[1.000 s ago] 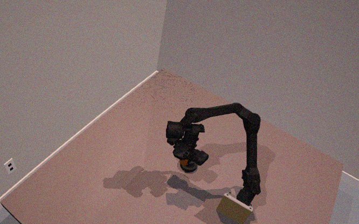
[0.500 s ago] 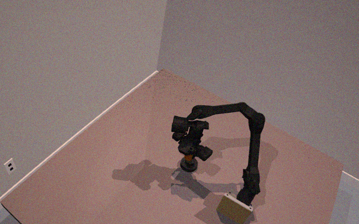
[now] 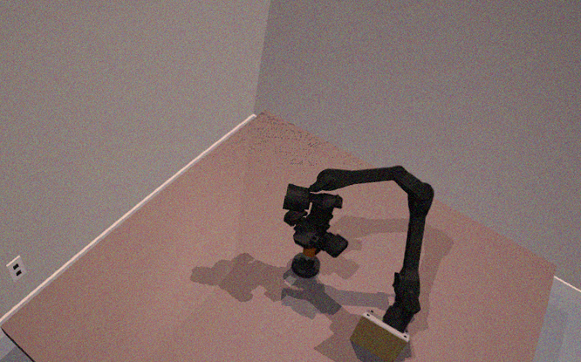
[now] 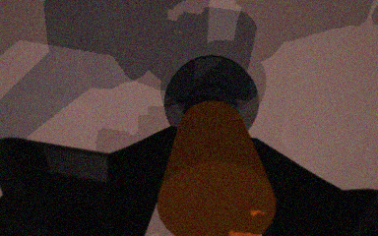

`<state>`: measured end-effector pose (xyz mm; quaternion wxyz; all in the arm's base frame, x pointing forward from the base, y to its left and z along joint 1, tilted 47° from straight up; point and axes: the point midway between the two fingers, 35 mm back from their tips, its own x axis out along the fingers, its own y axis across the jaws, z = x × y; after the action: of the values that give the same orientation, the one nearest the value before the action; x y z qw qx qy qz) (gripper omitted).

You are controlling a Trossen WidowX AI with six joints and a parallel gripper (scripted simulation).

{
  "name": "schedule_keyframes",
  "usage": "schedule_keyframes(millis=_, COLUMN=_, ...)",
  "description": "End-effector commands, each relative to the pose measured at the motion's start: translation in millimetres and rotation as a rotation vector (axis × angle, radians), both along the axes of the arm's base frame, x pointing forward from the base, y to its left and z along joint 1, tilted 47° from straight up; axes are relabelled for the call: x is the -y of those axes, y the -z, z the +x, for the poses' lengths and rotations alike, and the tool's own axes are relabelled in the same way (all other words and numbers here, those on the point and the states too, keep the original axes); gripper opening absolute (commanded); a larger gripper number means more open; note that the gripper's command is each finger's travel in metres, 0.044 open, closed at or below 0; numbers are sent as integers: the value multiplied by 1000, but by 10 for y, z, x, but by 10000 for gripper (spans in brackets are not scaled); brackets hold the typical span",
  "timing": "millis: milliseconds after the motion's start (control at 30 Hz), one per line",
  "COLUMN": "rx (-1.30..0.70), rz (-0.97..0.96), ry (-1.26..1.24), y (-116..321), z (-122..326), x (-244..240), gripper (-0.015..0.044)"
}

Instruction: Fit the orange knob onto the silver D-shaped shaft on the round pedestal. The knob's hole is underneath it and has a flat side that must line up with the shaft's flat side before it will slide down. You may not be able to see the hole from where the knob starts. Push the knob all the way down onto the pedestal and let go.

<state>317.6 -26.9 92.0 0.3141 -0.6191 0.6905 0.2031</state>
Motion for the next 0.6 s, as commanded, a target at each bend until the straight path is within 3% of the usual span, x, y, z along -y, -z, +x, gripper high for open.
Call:
schedule_keyframes(millis=0, rx=8, rz=-2, ry=-4, y=22, z=-2, x=73, gripper=0)
schedule_keyframes(millis=567, rx=7, rz=-3, ry=-5, y=53, z=16, x=149, gripper=0)
